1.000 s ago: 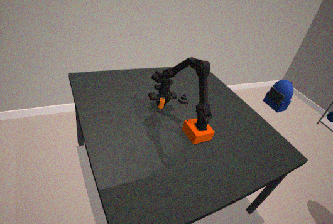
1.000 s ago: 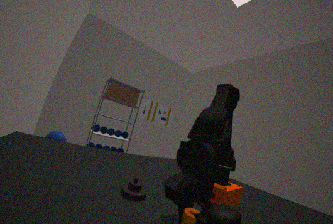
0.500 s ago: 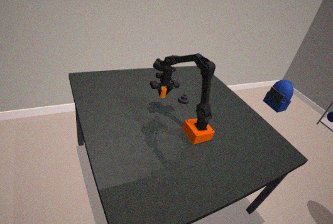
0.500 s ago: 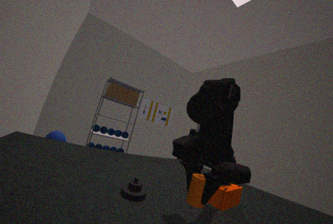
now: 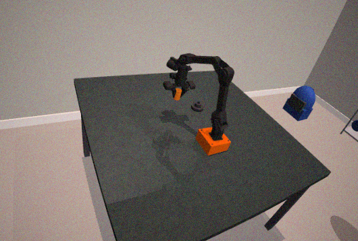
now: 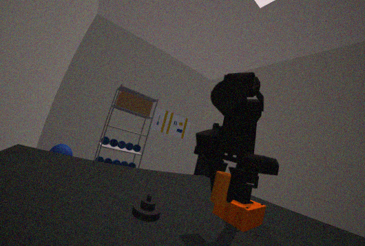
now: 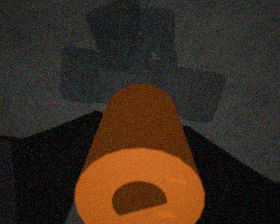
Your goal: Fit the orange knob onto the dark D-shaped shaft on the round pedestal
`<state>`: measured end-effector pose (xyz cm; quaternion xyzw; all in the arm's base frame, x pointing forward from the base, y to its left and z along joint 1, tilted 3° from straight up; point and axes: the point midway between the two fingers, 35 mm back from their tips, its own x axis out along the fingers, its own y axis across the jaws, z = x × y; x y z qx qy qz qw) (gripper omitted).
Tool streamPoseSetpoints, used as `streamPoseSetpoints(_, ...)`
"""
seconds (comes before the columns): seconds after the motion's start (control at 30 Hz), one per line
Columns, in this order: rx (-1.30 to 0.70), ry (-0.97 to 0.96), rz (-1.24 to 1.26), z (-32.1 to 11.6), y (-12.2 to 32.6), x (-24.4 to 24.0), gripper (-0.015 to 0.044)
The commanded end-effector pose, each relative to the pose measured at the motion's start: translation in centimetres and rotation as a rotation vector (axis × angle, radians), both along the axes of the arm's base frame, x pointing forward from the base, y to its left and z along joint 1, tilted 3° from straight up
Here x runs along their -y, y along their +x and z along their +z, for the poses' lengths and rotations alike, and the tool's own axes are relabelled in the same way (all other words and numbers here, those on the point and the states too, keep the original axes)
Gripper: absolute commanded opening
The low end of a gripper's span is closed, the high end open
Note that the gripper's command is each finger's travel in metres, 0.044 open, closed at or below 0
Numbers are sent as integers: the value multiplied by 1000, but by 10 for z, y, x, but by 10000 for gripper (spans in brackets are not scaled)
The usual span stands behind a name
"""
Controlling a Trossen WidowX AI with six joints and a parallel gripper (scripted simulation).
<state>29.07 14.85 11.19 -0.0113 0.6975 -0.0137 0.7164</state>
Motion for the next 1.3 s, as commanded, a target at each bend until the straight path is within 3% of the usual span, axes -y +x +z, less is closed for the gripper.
streamPoseSetpoints(0.0,1,5,-9,1,6,9,0)
streamPoseSetpoints(1.27,7,-3,-16,-21,53,115,0)
